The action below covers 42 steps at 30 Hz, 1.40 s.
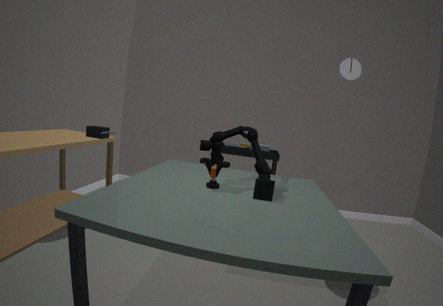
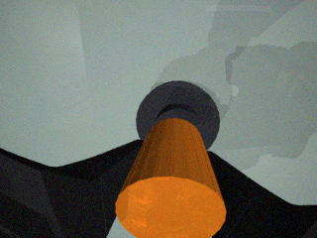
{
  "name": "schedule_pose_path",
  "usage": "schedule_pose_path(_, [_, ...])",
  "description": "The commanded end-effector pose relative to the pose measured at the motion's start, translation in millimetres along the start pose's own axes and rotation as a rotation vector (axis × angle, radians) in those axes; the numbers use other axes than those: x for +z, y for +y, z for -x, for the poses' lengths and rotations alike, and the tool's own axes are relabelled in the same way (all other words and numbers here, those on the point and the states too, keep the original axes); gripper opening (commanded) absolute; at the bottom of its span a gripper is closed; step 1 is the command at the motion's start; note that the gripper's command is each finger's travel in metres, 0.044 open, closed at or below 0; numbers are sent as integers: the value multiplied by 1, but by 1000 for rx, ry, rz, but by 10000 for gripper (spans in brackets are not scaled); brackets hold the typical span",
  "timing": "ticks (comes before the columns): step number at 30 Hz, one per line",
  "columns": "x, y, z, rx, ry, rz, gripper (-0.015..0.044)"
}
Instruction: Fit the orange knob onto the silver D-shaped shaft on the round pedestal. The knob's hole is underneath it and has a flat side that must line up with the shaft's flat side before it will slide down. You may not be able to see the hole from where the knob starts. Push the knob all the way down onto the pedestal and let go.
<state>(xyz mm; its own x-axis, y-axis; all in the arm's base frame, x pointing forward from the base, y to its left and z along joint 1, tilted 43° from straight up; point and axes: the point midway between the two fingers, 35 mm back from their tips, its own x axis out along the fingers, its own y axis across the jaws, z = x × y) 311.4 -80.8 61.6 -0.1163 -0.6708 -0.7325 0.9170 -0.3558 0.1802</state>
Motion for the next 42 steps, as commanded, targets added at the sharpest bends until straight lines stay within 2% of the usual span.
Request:
schedule_pose_path(1, [1,-1,1,4,0,-14,0])
schedule_pose_path(42, [0,-3,-20,1,4,-29,0])
